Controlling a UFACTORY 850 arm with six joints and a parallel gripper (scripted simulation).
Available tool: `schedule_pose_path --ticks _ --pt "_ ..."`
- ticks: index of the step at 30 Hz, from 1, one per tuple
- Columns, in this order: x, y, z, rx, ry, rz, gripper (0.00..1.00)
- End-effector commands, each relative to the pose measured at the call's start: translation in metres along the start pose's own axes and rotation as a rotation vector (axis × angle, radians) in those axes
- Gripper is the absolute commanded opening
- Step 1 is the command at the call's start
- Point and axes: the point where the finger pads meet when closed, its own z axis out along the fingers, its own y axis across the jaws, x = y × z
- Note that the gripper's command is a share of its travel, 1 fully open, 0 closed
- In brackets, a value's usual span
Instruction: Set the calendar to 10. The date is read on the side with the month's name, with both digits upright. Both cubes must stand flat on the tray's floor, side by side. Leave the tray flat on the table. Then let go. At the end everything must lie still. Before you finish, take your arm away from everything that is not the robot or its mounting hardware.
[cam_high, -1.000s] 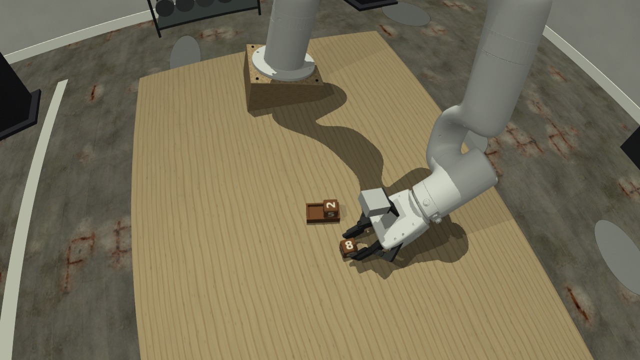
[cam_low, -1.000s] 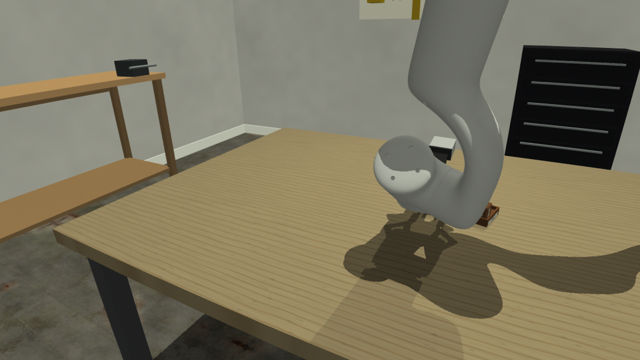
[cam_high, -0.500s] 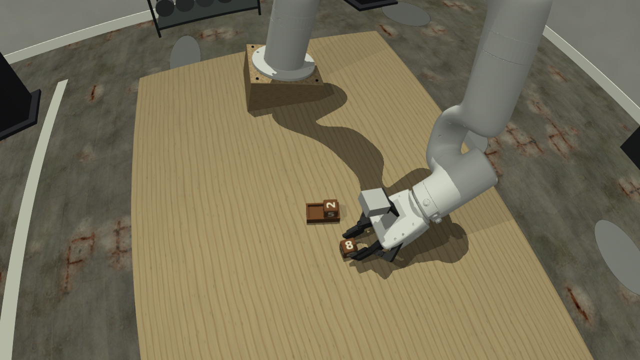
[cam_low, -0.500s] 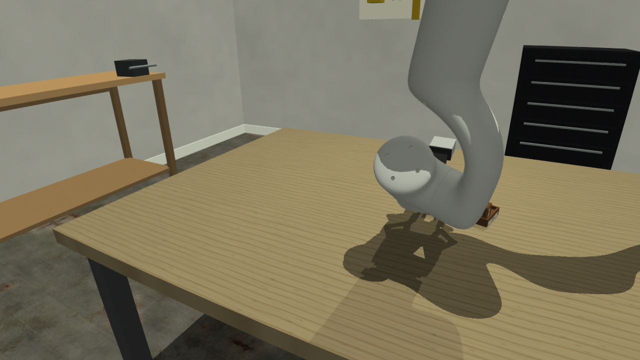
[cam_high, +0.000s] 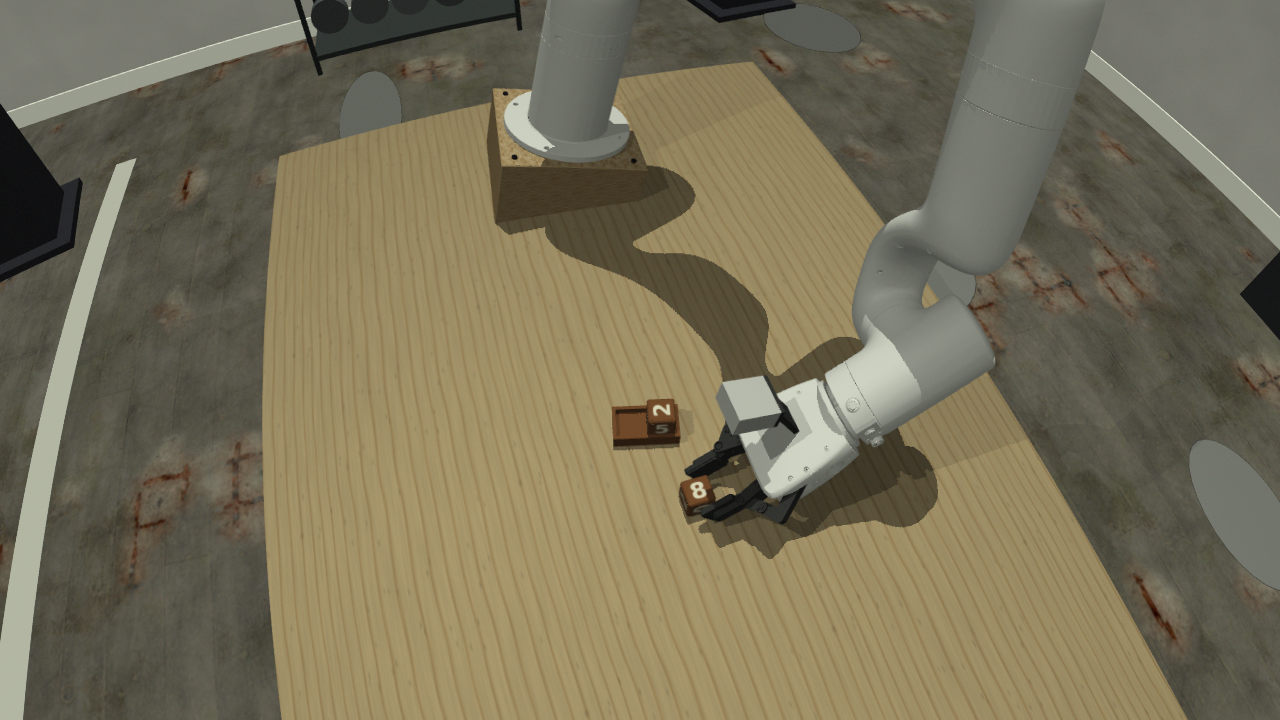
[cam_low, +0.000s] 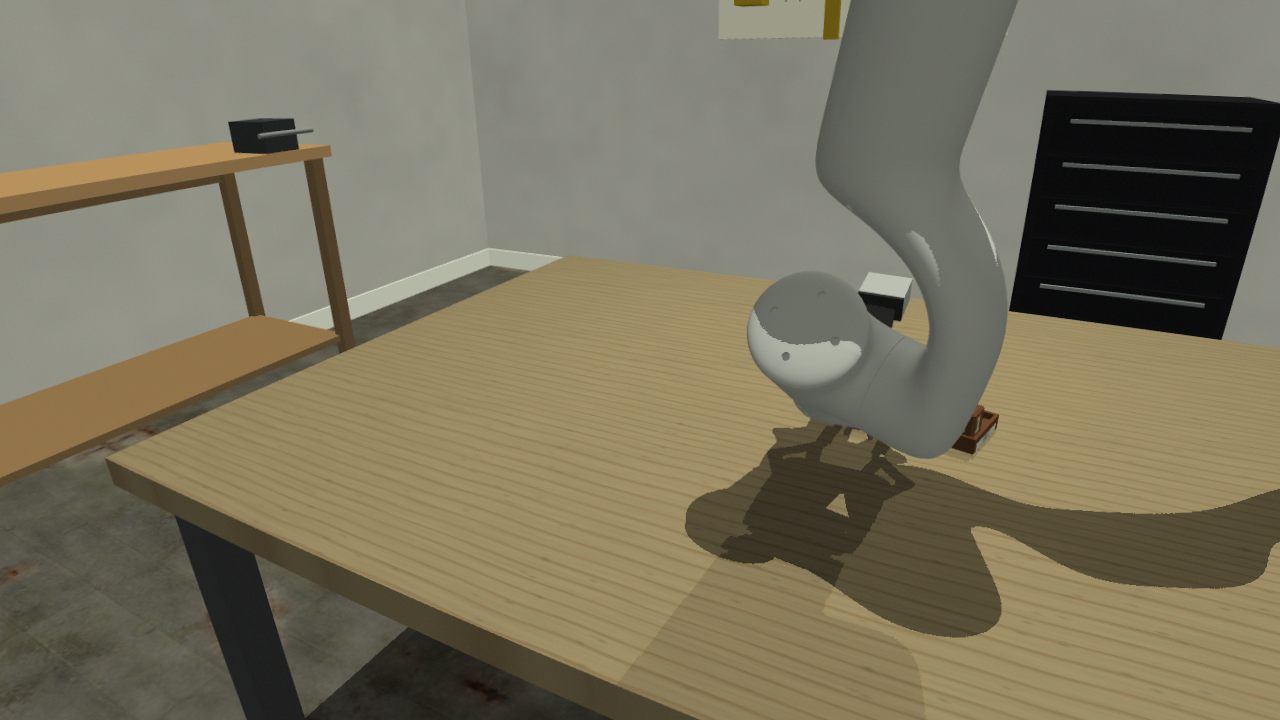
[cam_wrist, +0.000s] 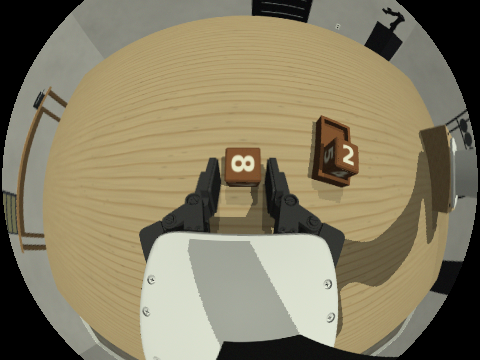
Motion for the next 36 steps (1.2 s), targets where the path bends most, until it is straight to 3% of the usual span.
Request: schedule_pose_path --ticks 1,3,4,36 --pt "0.0005 -0.0008 -0.0006 0.001 0.0 0.001 0.47" --pt "0.0005 -0.0008 -0.0006 0.001 0.0 0.001 0.47" --pt "0.0005 -0.0008 -0.0006 0.001 0.0 0.001 0.27" --pt "0.0005 -0.0008 -0.0006 0.001 0.0 0.001 0.27"
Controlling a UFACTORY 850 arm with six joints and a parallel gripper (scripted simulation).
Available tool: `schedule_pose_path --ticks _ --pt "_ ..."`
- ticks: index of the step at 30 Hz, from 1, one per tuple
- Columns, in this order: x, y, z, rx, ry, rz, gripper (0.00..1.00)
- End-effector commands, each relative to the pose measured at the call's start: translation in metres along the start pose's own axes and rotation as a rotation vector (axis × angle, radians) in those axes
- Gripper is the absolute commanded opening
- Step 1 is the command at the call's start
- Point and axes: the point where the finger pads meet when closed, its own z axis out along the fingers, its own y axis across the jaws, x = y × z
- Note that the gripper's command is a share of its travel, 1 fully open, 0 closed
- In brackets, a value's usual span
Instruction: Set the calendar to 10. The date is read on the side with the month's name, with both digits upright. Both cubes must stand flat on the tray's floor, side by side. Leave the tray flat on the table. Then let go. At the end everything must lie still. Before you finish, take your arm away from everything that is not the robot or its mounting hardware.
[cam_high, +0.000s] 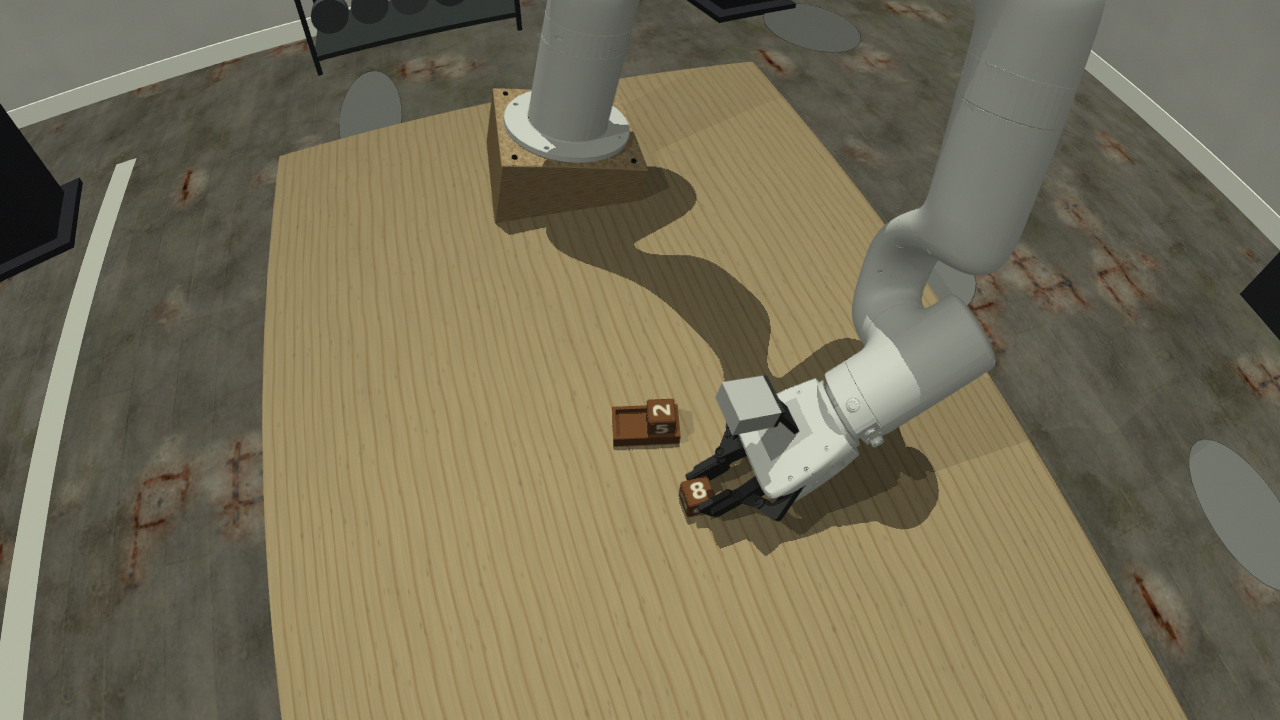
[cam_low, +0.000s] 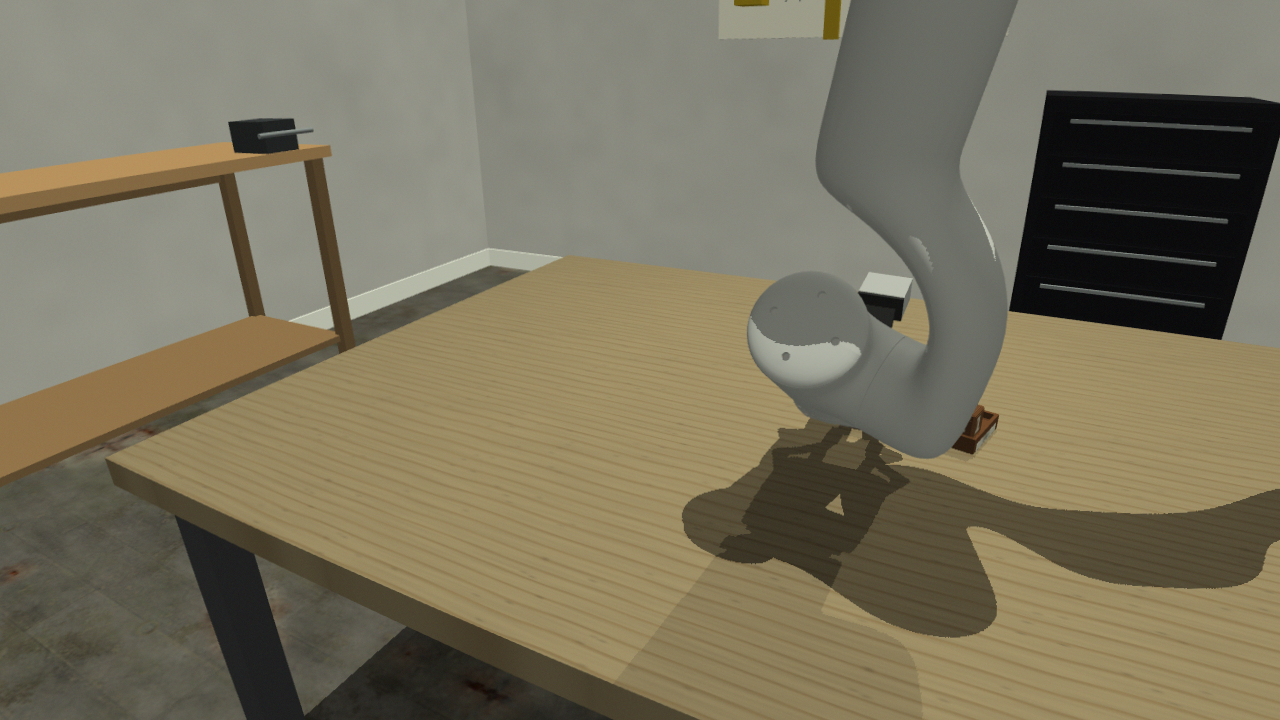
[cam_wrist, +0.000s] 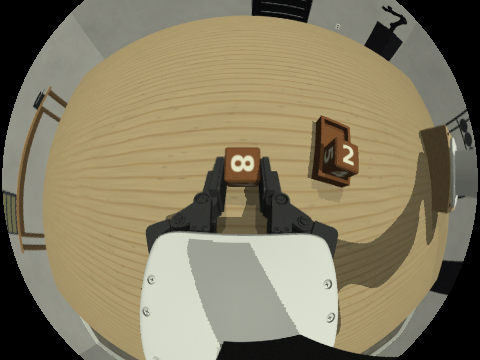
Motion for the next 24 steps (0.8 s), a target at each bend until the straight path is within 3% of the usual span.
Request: schedule_pose_path --ticks 1,10,24 --pt "0.0 -0.001 -0.001 0.001 0.0 0.001 0.27" --pt "0.005 -0.001 -0.004 0.001 0.0 0.001 0.27" --pt "0.043 -0.001 -0.03 0.001 0.0 0.001 0.27"
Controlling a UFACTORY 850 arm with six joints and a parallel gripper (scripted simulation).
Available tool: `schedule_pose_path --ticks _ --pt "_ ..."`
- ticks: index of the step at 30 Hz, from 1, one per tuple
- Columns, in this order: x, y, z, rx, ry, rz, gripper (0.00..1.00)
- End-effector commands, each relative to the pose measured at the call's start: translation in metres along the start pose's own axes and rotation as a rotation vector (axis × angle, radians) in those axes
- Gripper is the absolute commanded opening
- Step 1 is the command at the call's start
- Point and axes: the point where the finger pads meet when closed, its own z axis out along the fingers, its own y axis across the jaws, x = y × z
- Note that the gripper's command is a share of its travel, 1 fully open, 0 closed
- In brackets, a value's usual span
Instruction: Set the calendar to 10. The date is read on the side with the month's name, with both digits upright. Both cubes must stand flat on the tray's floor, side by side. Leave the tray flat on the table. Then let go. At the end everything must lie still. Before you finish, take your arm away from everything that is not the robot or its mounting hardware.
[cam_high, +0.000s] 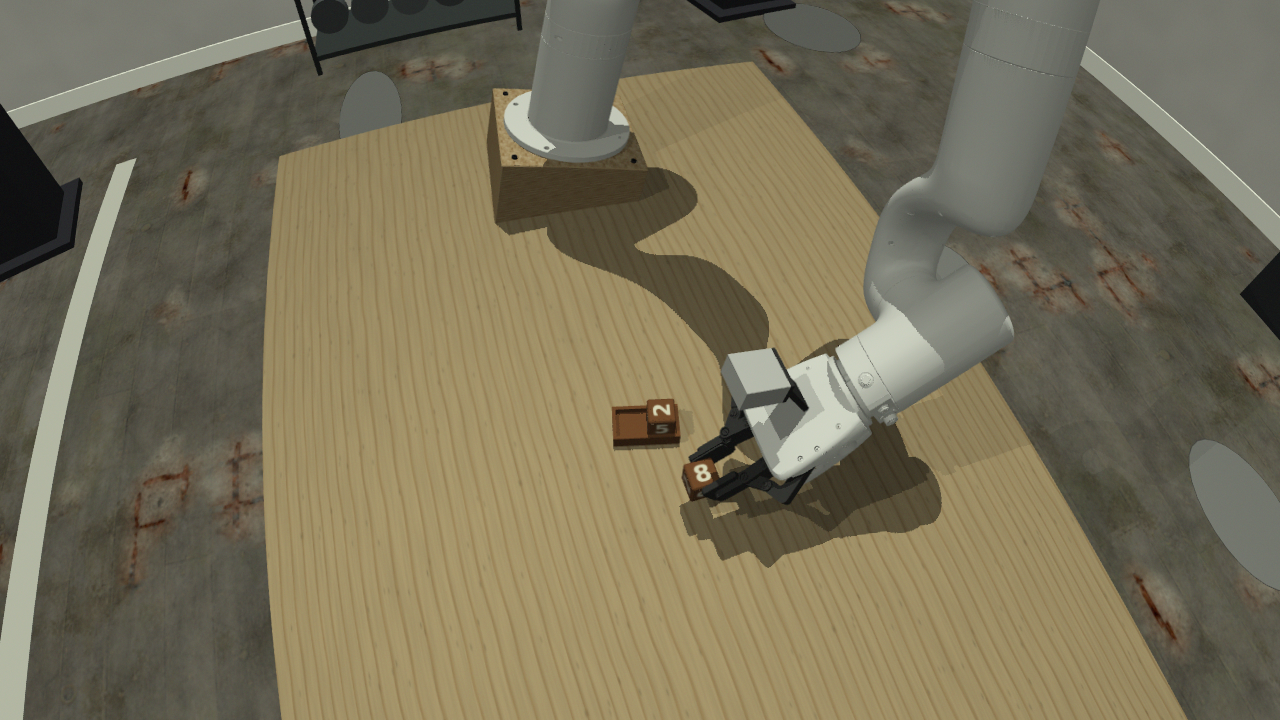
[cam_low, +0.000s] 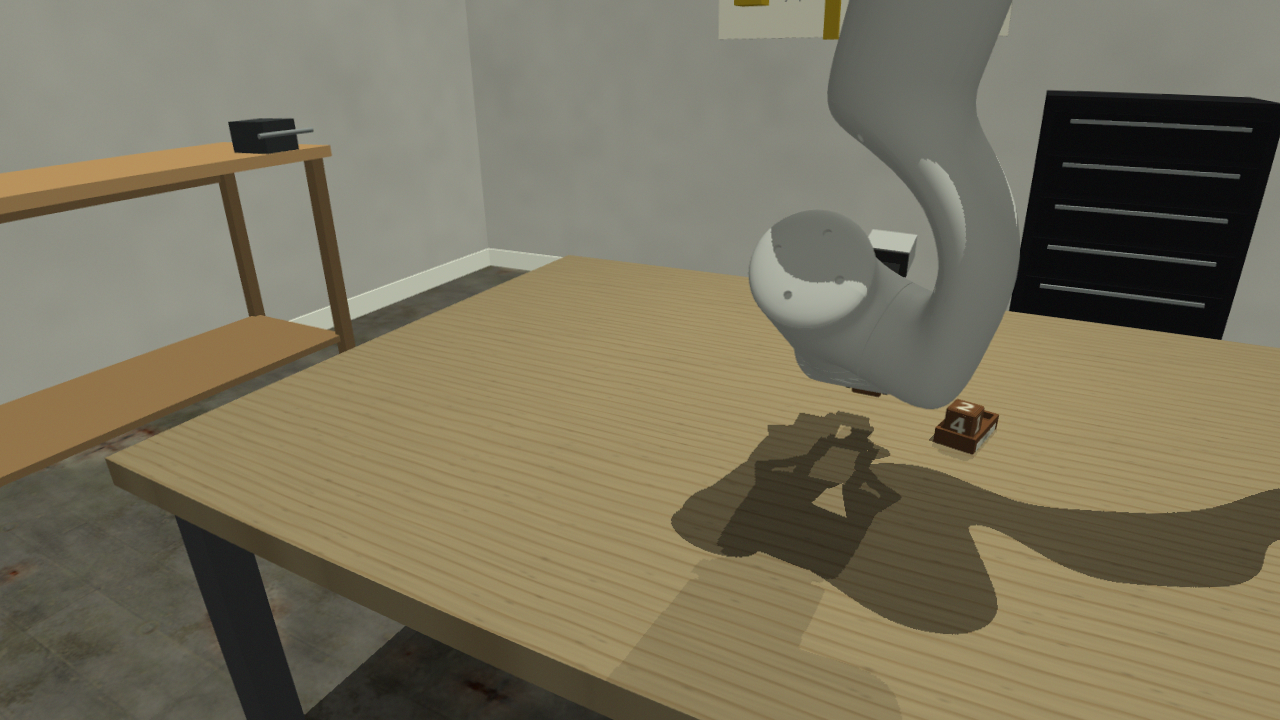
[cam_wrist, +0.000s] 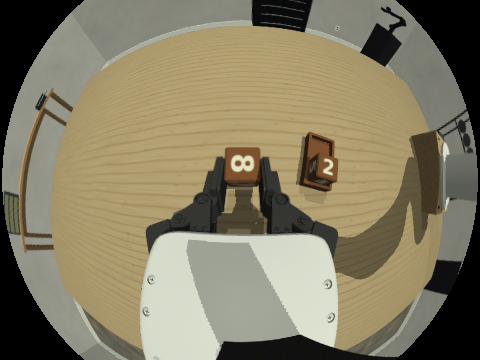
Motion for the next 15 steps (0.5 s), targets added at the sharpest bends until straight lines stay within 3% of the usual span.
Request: schedule_pose_path --ticks 1,15 --pt "0.011 0.0 -0.008 0.0 0.0 0.0 0.27" --pt "0.023 0.0 -0.016 0.0 0.0 0.0 0.27"
